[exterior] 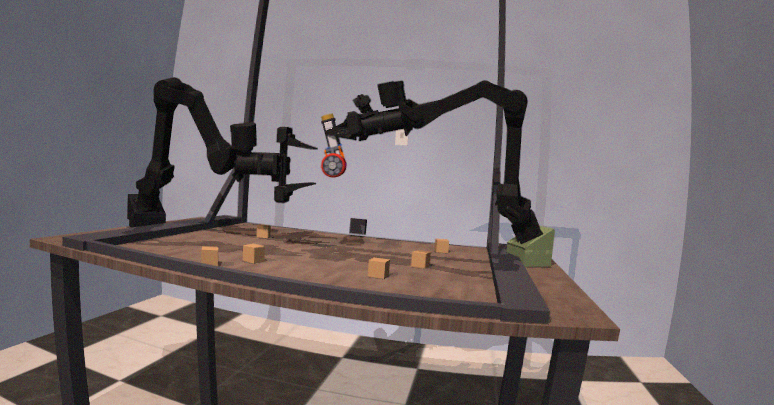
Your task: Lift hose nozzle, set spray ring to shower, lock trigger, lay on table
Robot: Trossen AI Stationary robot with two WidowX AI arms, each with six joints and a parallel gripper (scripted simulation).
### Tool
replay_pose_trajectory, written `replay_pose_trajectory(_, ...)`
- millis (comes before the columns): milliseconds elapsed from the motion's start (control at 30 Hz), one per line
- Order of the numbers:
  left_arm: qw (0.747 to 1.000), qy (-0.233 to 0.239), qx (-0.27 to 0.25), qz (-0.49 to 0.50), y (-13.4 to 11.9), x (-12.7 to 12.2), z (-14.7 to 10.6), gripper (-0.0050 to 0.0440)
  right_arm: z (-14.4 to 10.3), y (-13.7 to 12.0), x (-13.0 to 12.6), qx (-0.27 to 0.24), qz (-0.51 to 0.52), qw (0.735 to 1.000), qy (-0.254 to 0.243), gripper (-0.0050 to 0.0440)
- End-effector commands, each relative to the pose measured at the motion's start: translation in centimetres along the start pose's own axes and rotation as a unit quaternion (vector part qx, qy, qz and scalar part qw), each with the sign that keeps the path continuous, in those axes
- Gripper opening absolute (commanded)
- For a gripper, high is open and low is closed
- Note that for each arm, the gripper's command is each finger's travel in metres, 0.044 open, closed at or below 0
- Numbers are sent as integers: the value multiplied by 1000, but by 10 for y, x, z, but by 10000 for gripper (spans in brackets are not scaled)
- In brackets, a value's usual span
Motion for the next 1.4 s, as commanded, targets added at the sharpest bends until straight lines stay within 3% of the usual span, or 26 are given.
replay_pose_trajectory(0, 1000, 1, -20, -4, 13, 3, -5, 170, 7, -2, -7, 6, -3, 1000, -10, 408)
replay_pose_trajectory(1167, 1000, 1, -20, -4, 13, 3, -5, 170, 53, -3, -9, 7, -5, 1000, -12, 408)
replay_pose_trajectory(1200, 1000, 1, -20, -4, 13, 3, -5, 170, 53, -3, -9, 7, -5, 1000, -12, 0)
replay_pose_trajectory(1367, 1000, 1, -20, -4, 13, 3, -5, 170, 53, -3, -9, 7, -5, 1000, -12, 0)
Point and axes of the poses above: on each arm, the point midway between the two fingers, 35 mm back from their tips, its own z axis out along the fingers, its own x axis across the jaws, y = z × x, the point moved 9 cm from there along -z, back along the fingers, and after that the axes turned 3 degrees about -z, right-handed, at the moved point
